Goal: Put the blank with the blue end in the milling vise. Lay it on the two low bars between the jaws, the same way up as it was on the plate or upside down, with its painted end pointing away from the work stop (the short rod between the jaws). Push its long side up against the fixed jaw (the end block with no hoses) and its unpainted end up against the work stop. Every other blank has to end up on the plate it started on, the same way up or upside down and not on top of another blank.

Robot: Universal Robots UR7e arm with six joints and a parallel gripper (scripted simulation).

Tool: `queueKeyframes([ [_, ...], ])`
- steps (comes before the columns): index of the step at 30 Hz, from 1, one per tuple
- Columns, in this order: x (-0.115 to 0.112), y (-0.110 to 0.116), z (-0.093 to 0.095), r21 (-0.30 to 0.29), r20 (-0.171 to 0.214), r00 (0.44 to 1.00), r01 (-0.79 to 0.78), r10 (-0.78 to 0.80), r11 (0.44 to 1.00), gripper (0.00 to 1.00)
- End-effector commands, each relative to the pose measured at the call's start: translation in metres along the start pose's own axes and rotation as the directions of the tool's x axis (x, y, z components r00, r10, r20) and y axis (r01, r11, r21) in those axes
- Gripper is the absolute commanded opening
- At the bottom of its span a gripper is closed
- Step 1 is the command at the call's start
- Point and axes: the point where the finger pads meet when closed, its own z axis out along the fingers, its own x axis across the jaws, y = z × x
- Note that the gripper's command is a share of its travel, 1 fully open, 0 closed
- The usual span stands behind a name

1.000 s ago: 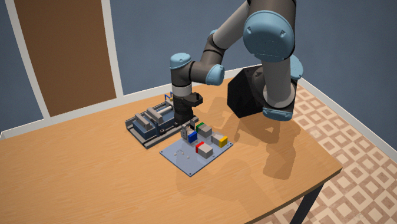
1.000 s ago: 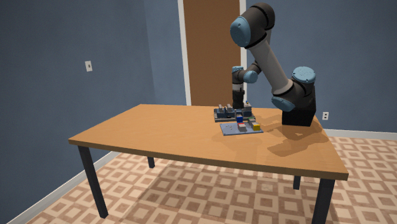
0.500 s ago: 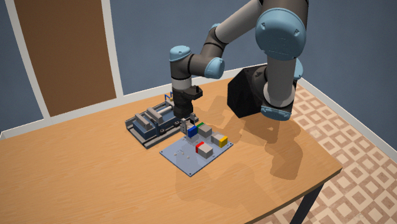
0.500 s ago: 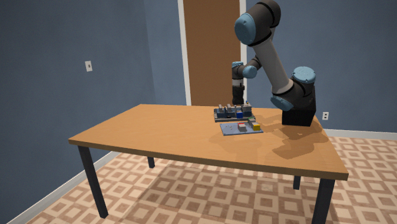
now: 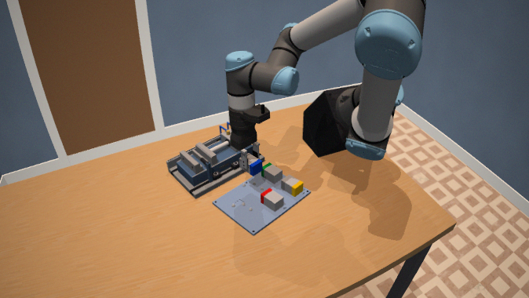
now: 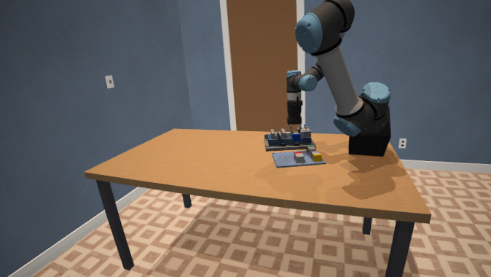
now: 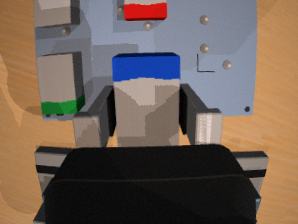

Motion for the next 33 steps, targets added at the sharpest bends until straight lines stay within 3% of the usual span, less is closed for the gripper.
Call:
queueKeyframes([
  [1, 0.000, 0.000, -0.001, -0.001, -0.001, 1.000, 0.000, 0.000, 1.000, 0.00],
  [3, 0.000, 0.000, -0.001, -0.001, -0.001, 1.000, 0.000, 0.000, 1.000, 0.00],
  [8, 0.000, 0.000, -0.046, -0.001, 0.000, 1.000, 0.000, 0.000, 1.000, 0.00],
  [33, 0.000, 0.000, -0.046, -0.001, 0.000, 1.000, 0.000, 0.000, 1.000, 0.00],
])
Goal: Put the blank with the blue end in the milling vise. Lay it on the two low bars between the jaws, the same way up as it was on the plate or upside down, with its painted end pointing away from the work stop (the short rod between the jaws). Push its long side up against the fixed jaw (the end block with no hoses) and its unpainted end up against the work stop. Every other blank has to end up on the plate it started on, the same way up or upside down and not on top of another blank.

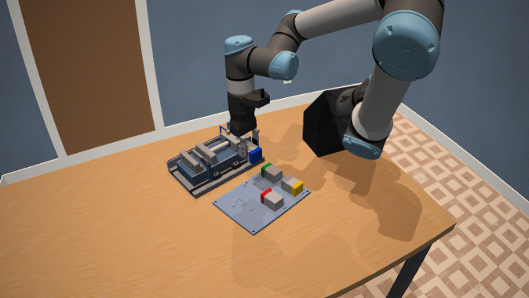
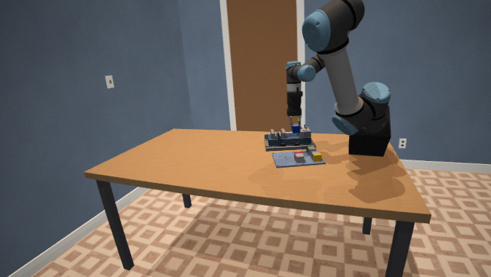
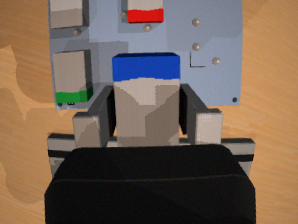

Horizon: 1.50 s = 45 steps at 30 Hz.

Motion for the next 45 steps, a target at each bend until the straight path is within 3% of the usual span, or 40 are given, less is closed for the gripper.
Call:
queueKeyframes([
  [1, 0.0002, 0.0005, -0.0005, -0.001, -0.001, 1.000, 0.000, 0.000, 1.000, 0.00],
  [45, 0.0002, 0.0005, 0.0085, -0.001, -0.001, 1.000, 0.000, 0.000, 1.000, 0.00],
])
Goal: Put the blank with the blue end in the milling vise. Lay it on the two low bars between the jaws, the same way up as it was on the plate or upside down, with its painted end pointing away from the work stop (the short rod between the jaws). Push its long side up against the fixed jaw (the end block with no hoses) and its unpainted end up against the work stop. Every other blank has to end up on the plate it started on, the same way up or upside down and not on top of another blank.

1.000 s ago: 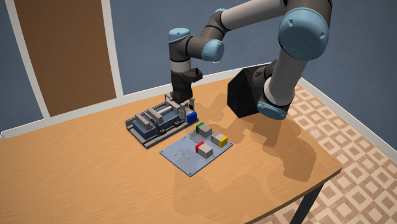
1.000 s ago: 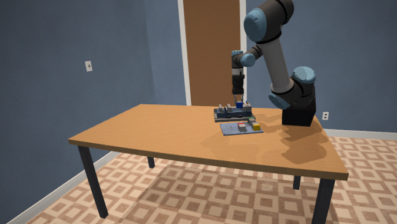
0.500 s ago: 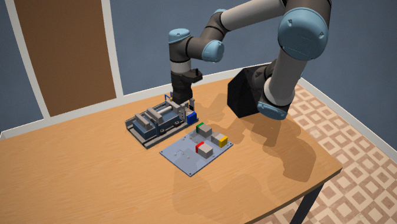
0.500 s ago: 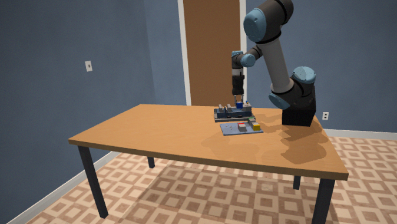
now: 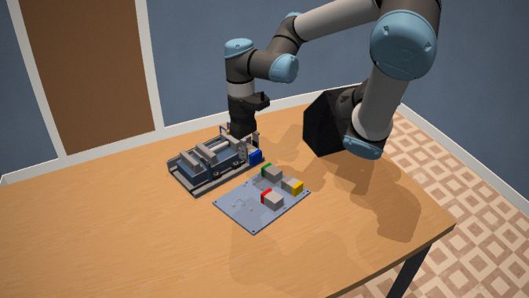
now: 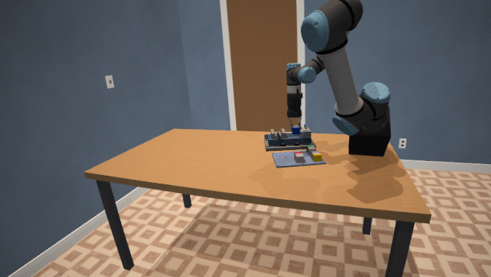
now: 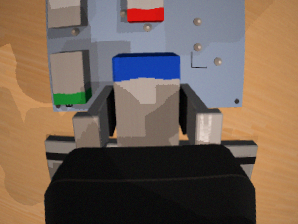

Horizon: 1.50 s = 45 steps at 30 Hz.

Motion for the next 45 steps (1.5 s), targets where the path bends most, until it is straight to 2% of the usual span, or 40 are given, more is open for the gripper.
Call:
queueKeyframes([
  [1, 0.0002, 0.0004, 0.0000, -0.001, -0.001, 1.000, 0.000, 0.000, 1.000, 0.00],
  [10, 0.0002, 0.0004, 0.0000, -0.001, -0.001, 1.000, 0.000, 0.000, 1.000, 0.00],
  [15, 0.0002, 0.0004, 0.0019, -0.001, 0.000, 0.974, 0.228, -0.228, 0.974, 0.00],
  [27, 0.0002, 0.0004, 0.0019, -0.001, 0.000, 0.974, 0.228, -0.228, 0.974, 0.00],
  [32, 0.0002, 0.0004, 0.0016, -0.001, 0.000, 0.896, 0.443, -0.443, 0.896, 0.00],
  [44, 0.0002, 0.0004, 0.0016, -0.001, 0.000, 0.896, 0.443, -0.443, 0.896, 0.00],
  [45, 0.0002, 0.0004, 0.0016, -0.001, 0.000, 0.875, 0.483, -0.483, 0.875, 0.00],
])
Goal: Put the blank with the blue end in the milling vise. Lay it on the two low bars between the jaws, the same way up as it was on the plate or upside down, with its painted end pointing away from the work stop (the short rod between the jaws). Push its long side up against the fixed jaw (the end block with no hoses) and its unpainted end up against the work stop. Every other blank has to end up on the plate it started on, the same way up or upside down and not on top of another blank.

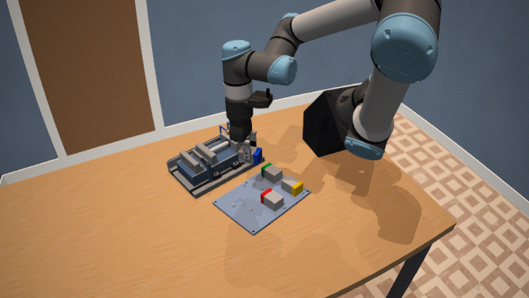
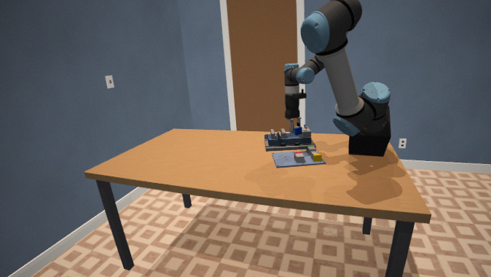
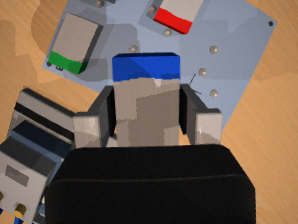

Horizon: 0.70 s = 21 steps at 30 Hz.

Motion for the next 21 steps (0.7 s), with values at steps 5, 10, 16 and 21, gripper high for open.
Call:
queueKeyframes([
  [5, 0.0000, 0.0004, -0.0006, -0.001, 0.000, 0.974, 0.228, -0.228, 0.974, 0.00],
  [10, 0.0000, 0.0004, -0.0006, -0.001, 0.000, 0.974, 0.228, -0.228, 0.974, 0.00],
  [16, 0.0000, 0.0004, -0.0006, -0.001, 0.000, 0.974, 0.228, -0.228, 0.974, 0.00],
  [21, 0.0000, 0.0004, -0.0006, -0.001, 0.000, 0.897, 0.443, -0.443, 0.897, 0.00],
])
